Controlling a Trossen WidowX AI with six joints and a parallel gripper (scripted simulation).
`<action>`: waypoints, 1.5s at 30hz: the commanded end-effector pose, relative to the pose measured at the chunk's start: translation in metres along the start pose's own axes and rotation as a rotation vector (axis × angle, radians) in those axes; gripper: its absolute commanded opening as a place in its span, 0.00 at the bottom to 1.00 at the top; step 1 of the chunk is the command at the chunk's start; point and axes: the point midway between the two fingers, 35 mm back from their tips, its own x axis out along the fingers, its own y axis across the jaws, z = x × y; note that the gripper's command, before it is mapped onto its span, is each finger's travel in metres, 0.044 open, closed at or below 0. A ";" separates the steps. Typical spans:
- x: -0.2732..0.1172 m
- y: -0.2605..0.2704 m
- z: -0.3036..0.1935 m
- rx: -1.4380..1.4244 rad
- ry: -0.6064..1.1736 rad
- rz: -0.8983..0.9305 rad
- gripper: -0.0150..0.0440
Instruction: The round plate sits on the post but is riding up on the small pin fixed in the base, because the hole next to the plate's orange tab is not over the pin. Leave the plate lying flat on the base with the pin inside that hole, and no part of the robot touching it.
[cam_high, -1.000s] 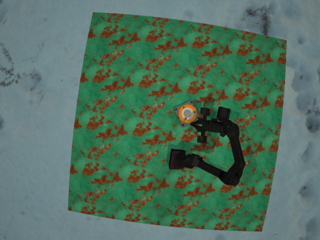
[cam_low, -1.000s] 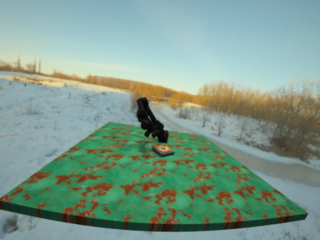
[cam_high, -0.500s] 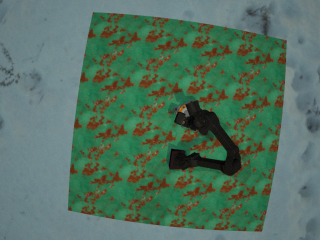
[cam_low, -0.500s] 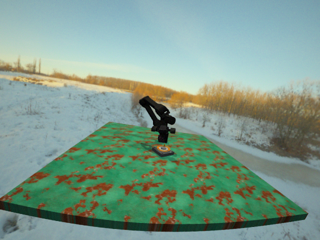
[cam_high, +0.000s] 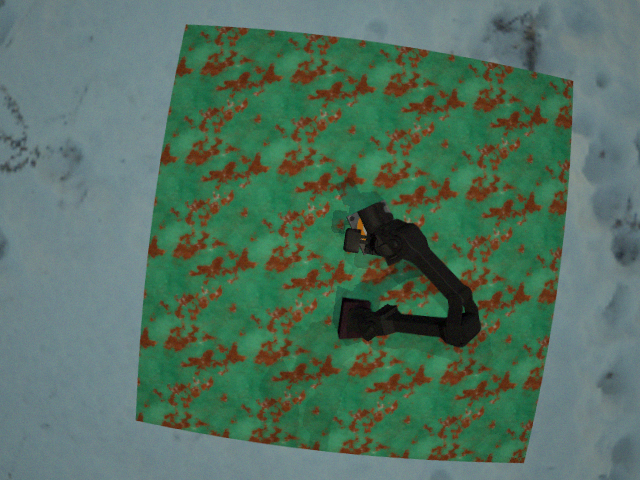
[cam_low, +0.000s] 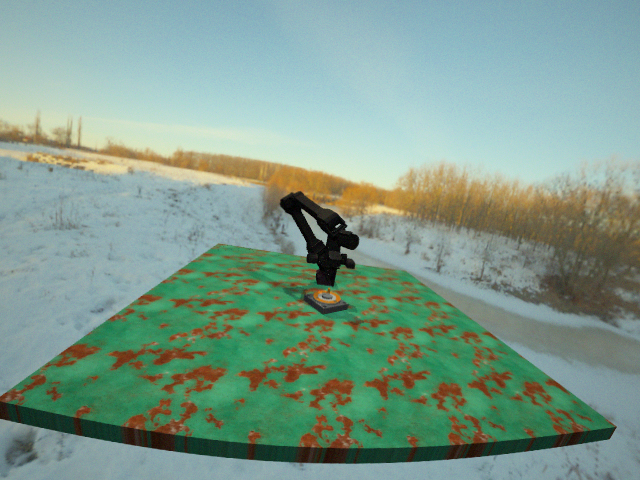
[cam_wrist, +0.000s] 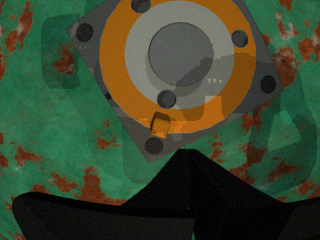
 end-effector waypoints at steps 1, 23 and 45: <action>0.017 -0.002 -0.003 -0.010 0.008 -0.011 0.25; 0.036 0.016 -0.002 -0.009 0.008 -0.012 0.25; 0.036 0.033 0.007 -0.009 0.008 -0.011 0.25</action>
